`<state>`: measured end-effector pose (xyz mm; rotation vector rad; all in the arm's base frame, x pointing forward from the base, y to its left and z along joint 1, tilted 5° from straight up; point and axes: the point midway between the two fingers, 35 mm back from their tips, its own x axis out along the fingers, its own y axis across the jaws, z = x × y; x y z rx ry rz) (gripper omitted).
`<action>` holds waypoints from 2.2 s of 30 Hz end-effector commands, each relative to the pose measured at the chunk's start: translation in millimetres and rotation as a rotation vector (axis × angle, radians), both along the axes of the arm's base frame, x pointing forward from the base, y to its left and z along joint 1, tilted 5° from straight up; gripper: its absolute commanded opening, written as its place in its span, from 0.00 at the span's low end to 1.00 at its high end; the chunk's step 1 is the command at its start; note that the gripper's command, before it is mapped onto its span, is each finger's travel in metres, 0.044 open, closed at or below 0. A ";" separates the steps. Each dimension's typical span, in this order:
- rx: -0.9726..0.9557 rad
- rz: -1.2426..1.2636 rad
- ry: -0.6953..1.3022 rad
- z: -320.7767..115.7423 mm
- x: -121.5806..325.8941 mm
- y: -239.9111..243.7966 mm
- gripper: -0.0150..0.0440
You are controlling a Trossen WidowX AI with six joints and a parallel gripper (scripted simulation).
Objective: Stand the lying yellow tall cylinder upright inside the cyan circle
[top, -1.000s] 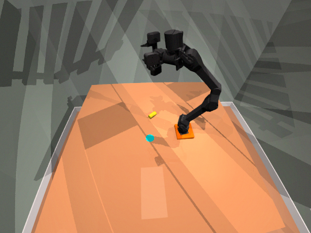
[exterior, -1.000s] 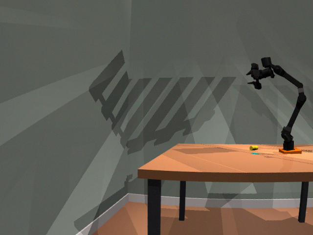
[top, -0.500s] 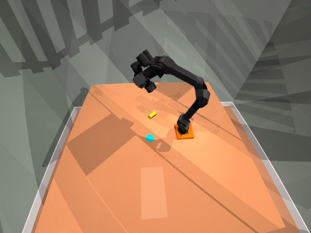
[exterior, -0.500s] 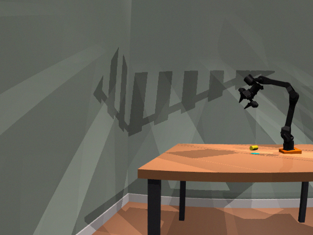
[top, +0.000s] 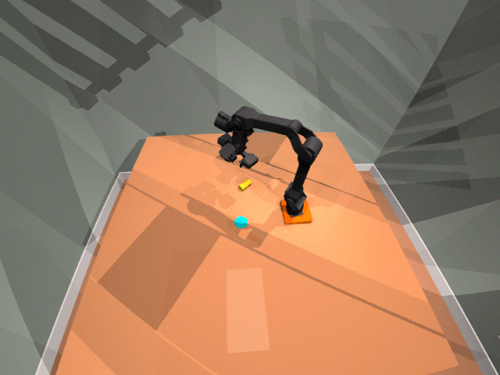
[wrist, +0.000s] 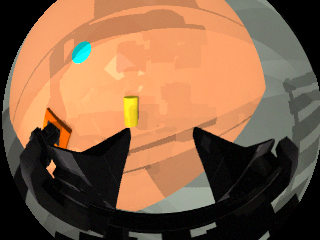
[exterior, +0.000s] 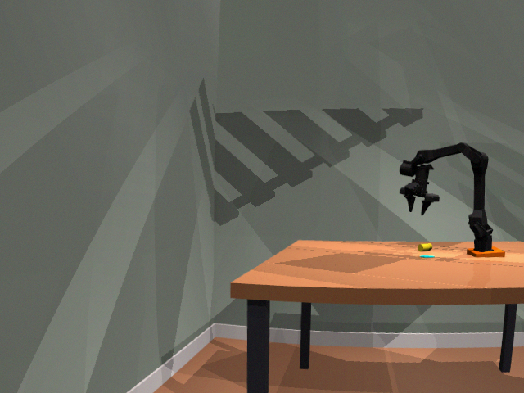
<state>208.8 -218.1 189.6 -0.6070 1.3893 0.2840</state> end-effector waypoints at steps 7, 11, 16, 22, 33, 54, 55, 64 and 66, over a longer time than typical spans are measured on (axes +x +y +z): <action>0.198 -0.039 0.091 -40.5 -17.8 15.6 0.78; 0.198 -0.039 0.091 -74.9 -11.4 12.8 0.78; 0.199 -0.039 0.091 -142.0 -7.9 17.6 0.78; 0.199 -0.039 0.091 -150.4 -8.4 19.2 0.78; 0.199 -0.039 0.091 -150.4 -8.4 19.2 0.43; 0.198 -0.039 0.091 -93.2 -9.3 12.7 0.43; 0.198 -0.039 0.091 -90.0 -9.6 12.6 0.43; 0.198 -0.039 0.091 -61.2 -13.6 13.5 0.43; 0.198 -0.039 0.091 -54.8 -14.8 14.0 0.43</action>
